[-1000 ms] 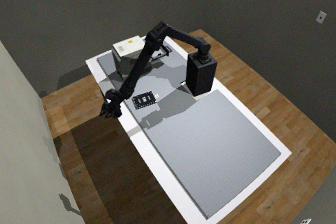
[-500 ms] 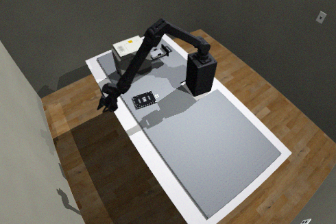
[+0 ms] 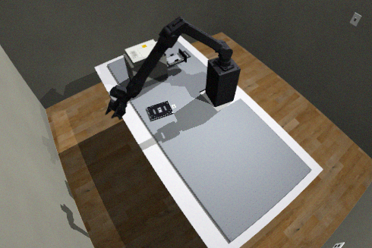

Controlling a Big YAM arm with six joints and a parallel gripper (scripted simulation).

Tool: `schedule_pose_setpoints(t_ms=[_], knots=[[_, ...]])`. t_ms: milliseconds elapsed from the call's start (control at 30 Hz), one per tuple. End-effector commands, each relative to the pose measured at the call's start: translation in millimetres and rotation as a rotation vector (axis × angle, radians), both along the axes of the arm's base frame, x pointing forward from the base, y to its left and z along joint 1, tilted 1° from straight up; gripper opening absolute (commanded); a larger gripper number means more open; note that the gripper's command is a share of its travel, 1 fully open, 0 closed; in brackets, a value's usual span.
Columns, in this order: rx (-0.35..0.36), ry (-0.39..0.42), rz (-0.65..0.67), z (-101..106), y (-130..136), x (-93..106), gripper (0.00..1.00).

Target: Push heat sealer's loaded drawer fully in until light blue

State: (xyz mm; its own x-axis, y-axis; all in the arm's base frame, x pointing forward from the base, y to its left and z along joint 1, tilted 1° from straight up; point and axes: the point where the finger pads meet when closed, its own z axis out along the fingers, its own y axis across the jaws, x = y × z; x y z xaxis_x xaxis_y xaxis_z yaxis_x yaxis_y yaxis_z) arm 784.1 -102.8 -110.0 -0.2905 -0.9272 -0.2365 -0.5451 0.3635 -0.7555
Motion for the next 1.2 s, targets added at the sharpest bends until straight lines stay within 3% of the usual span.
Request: schedule_pose_setpoints(t_ms=[0,33,100,267,400,533,633,700,833,967,1100,1133,1167], knots=[[-0.013,-0.039,-0.006,38,-21,7.5,0.45],[-0.012,-0.034,-0.006,36,-24,4.7,0.45],[0.025,-0.069,-0.08,61,-37,22.7,0.45],[0.063,-0.051,-0.137,65,-55,17.6,0.45],[0.067,-0.011,-0.139,49,-67,-3.2,0.45],[0.048,-0.013,-0.125,48,-74,-7.4,0.45],[0.047,-0.021,-0.125,56,-83,-3.7,0.45],[0.087,-0.037,-0.199,73,-95,5.8,0.45],[0.112,-0.027,-0.237,77,-109,0.5,0.45],[0.115,0.017,-0.236,59,-119,-22.4,0.45],[0.1,0.013,-0.224,59,-126,-26.3,0.45],[0.123,-0.013,-0.27,79,-136,-12.8,0.45],[0.137,-0.014,-0.298,83,-140,-11.6,0.45]])
